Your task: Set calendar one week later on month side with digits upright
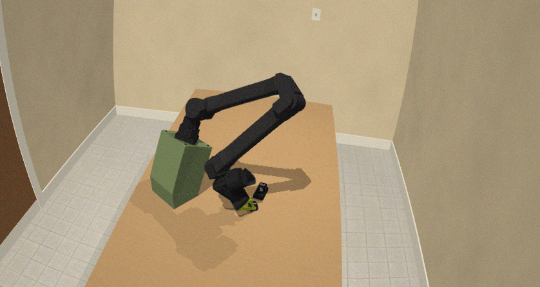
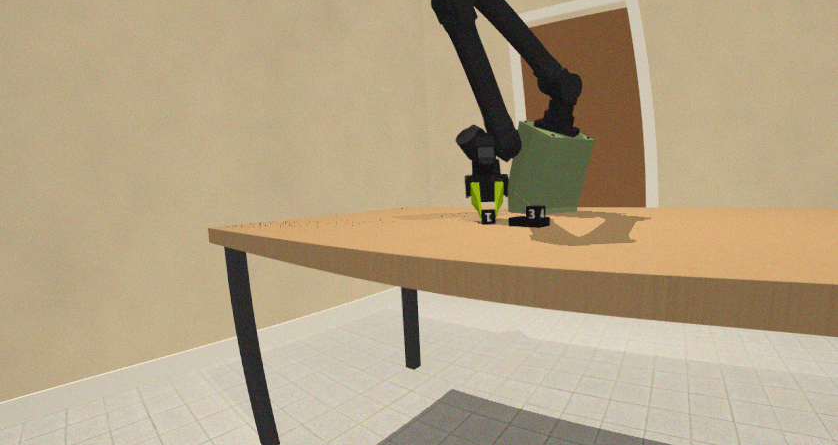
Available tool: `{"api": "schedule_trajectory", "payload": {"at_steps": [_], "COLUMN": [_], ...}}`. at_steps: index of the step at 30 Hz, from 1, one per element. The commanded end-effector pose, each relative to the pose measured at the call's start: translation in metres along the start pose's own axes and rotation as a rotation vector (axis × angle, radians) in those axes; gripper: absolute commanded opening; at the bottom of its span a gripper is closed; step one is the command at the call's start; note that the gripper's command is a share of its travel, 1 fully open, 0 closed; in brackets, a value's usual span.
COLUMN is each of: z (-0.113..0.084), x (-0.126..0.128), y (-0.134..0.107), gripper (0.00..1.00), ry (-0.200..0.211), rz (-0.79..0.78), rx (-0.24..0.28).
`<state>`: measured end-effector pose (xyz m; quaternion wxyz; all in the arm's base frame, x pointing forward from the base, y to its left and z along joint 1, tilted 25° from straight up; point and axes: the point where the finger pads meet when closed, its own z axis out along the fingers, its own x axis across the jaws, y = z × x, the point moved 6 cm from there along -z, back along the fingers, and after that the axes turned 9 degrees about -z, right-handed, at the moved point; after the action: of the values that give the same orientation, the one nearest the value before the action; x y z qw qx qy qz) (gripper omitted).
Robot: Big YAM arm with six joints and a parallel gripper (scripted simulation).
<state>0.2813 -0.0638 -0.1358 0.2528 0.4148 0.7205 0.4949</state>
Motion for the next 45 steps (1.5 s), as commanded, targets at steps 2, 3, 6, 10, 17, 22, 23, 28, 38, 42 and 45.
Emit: {"api": "schedule_trajectory", "payload": {"at_steps": [2, 3, 6, 10, 17, 22, 23, 28, 38, 42, 45], "z": [0.0018, 0.0018, 0.0018, 0.0018, 0.0018, 0.0018, 0.0018, 0.0018, 0.0018, 0.0018, 0.0018], "x": [0.0056, 0.0056, 0.0056, 0.0056, 0.0056, 0.0056, 0.0056, 0.0056, 0.0056, 0.0056, 0.0056], "y": [0.0000, 0.0000, 0.0000, 0.0000, 0.0000, 0.0000, 0.0000, 0.0000, 0.0000, 0.0000, 0.0000], "gripper": [0.25, 0.25, 0.25, 0.25, 0.28, 0.32, 0.32, 0.40, 0.63, 0.63, 0.63], "ry": [0.012, 0.012, 0.012, 0.012, 0.012, 0.012, 0.012, 0.012, 0.012, 0.012, 0.012], "rz": [0.003, 0.003, 0.003, 0.003, 0.003, 0.003, 0.003, 0.003, 0.002, 0.002, 0.002], "rx": [0.000, 0.000, 0.000, 0.000, 0.000, 0.000, 0.000, 0.000, 0.000, 0.000, 0.000]}}
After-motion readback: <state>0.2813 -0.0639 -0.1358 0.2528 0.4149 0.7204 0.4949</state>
